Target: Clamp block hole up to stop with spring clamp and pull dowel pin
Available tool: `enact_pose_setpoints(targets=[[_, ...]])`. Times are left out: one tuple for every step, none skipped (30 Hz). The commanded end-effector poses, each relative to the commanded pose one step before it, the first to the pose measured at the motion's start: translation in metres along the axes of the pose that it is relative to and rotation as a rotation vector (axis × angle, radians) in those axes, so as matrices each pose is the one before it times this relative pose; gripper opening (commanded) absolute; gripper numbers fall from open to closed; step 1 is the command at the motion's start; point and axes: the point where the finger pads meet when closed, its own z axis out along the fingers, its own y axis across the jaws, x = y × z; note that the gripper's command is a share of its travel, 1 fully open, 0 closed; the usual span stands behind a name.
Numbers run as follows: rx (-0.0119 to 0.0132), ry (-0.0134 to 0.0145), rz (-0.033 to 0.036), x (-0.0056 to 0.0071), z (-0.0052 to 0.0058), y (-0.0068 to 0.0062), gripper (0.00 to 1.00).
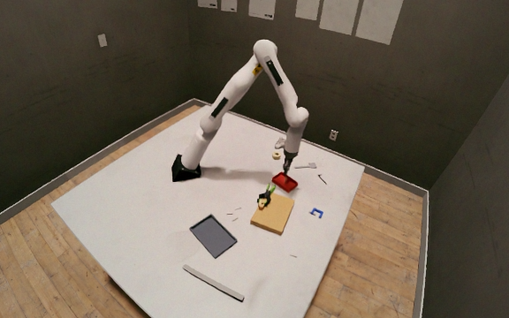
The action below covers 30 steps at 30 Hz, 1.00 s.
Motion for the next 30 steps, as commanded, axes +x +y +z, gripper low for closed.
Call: enact_pose_setpoints(targets=[[0.00084,-0.01396,0.00209,-0.00453,-0.01648,0.00014,0.34],[0.00000,0.00000,0.00000,0.00000,0.00000,0.00000,0.34],[0.00000,0.00000,0.00000,0.00000,0.00000,0.00000,0.34],[0.00009,0.00001,0.00002,0.00002,-0.00298,-0.00003,0.34],[0.00007,0.00001,0.00002,0.00001,-0.00295,-0.00002,0.34],[0.00008,0.00001,0.00002,0.00002,-0.00291,-0.00002,0.34],[0.00008,0.00001,0.00002,0.00002,-0.00286,-0.00002,0.34],[0.00007,0.00001,0.00002,0.00001,-0.00280,-0.00002,0.34],[0.00008,0.00001,0.00002,0.00002,-0.00274,-0.00002,0.34],[0.00006,0.00001,0.00002,0.00001,-0.00267,-0.00002,0.34],[0.00008,0.00001,0.00002,0.00003,-0.00259,-0.00002,0.34],[0.00006,0.00001,0.00002,0.00001,-0.00250,-0.00002,0.34],[0.00007,0.00001,0.00002,0.00002,-0.00242,-0.00002,0.34],[0.00005,0.00001,0.00002,0.00001,-0.00232,-0.00002,0.34],[0.00006,0.00001,0.00002,0.00002,-0.00222,-0.00002,0.34],[0.00005,0.00001,0.00002,0.00001,-0.00211,-0.00002,0.34],[0.00005,0.00001,0.00002,0.00001,-0.00200,-0.00002,0.34],[0.00005,0.00001,0.00002,0.00002,-0.00189,-0.00002,0.34],[0.00000,0.00000,0.00000,0.00000,0.00000,0.00000,0.34],[0.00000,0.00000,0.00000,0.00000,0.00000,0.00000,0.34],[0.00004,0.00000,0.00002,0.00001,-0.00177,-0.00001,0.34],[0.00004,0.00001,0.00002,0.00001,-0.00166,-0.00001,0.34],[0.00004,0.00000,0.00002,0.00001,-0.00153,-0.00001,0.34],[0.00003,0.00000,0.00001,0.00000,-0.00141,-0.00001,0.34],[0.00003,0.00000,0.00001,0.00001,-0.00129,-0.00001,0.34],[0.00003,0.00000,0.00001,0.00001,-0.00117,-0.00001,0.34],[0.00003,0.00000,0.00001,0.00001,-0.00105,-0.00001,0.34],[0.00002,0.00000,0.00001,0.00000,-0.00092,-0.00001,0.34],[0.00002,0.00000,0.00001,0.00000,-0.00081,-0.00001,0.34],[0.00002,0.00000,0.00001,0.00000,-0.00070,-0.00001,0.34]])
